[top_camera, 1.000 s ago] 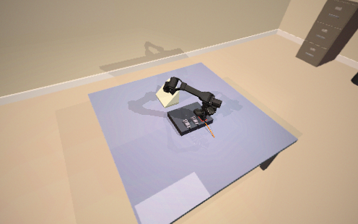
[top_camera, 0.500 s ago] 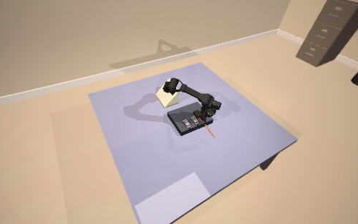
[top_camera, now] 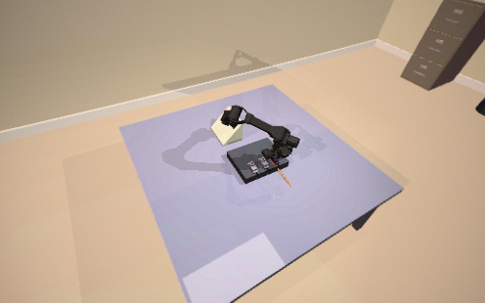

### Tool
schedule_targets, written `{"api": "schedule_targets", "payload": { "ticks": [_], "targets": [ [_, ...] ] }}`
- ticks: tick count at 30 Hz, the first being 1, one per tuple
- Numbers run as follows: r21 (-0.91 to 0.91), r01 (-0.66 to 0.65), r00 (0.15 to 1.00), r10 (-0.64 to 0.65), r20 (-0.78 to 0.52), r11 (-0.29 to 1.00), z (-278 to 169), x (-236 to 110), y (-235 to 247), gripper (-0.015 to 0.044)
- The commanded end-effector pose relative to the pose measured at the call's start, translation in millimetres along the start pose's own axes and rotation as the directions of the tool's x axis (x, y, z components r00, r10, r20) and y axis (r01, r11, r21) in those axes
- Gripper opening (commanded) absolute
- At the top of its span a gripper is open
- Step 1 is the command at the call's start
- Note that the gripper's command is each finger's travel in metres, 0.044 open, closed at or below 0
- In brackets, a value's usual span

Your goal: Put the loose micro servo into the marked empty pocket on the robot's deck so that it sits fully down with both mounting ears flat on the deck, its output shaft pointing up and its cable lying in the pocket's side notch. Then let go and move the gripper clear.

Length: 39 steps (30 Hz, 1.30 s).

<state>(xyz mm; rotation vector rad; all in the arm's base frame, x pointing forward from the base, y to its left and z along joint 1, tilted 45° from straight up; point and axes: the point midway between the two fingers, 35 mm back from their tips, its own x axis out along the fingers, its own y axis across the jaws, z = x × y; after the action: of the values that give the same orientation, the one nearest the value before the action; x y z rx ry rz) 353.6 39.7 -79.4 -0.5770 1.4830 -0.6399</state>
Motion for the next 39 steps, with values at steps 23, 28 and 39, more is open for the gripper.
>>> {"api": "schedule_targets", "payload": {
  "ticks": [23,28,39],
  "targets": [
    [-0.001,-0.013,1.000,0.013,0.004,1.000,-109,-96,2,0.0440],
    [-0.011,-0.014,1.000,0.014,0.015,1.000,-110,-133,3,0.0440],
    [-0.014,-0.013,1.000,0.014,0.019,1.000,-111,-146,3,0.0440]
  ]
}}
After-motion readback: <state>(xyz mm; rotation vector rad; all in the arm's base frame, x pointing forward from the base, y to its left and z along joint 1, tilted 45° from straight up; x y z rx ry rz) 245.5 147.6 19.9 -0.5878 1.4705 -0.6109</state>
